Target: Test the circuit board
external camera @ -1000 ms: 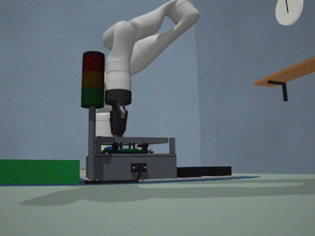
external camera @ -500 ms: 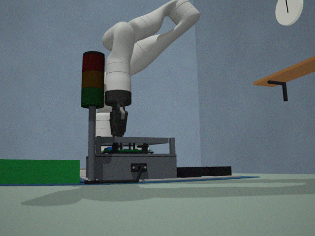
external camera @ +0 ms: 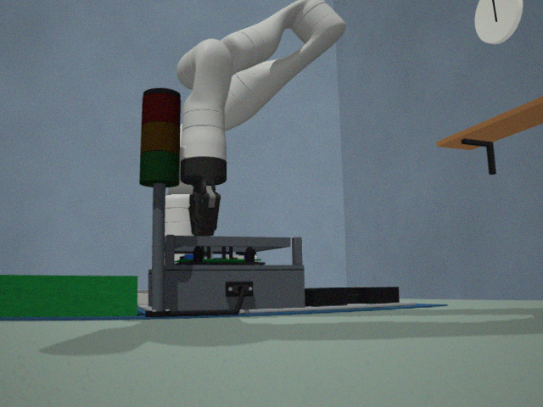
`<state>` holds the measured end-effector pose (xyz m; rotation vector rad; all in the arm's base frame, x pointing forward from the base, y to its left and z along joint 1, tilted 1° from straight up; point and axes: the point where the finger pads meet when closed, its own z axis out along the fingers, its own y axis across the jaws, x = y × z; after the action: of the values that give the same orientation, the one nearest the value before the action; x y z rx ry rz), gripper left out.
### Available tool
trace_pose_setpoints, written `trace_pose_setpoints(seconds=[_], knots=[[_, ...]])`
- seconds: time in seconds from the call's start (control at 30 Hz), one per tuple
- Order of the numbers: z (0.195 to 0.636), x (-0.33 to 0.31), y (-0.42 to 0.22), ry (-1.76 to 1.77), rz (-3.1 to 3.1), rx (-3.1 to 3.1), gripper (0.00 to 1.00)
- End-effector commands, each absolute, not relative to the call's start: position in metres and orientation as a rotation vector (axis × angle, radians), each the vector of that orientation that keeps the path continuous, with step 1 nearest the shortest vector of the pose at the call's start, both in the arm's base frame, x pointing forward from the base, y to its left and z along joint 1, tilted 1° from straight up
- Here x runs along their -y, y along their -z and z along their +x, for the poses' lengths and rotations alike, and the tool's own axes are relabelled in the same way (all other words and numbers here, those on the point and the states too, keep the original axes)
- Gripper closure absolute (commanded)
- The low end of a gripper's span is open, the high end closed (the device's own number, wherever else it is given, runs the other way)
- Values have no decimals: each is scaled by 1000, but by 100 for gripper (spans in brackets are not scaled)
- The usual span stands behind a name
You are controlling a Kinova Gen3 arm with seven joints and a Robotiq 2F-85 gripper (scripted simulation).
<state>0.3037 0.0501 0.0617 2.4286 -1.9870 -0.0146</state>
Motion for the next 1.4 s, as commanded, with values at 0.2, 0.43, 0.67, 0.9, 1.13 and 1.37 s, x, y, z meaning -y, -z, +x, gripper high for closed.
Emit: trace_pose_setpoints(seconds=[0.2, 0.43, 0.67, 0.9, 1.13, 1.37], knots=[[303, -50, -59, 16, 2426, 1978, 100], [303, -50, -56, 16, 2426, 1978, 100], [303, -50, -56, 16, 2426, 1978, 100], [303, -50, -53, 16, 2426, 1978, 100], [303, -50, -53, 16, 2426, 1978, 100], [303, -50, -53, 16, 2426, 1978, 50]])
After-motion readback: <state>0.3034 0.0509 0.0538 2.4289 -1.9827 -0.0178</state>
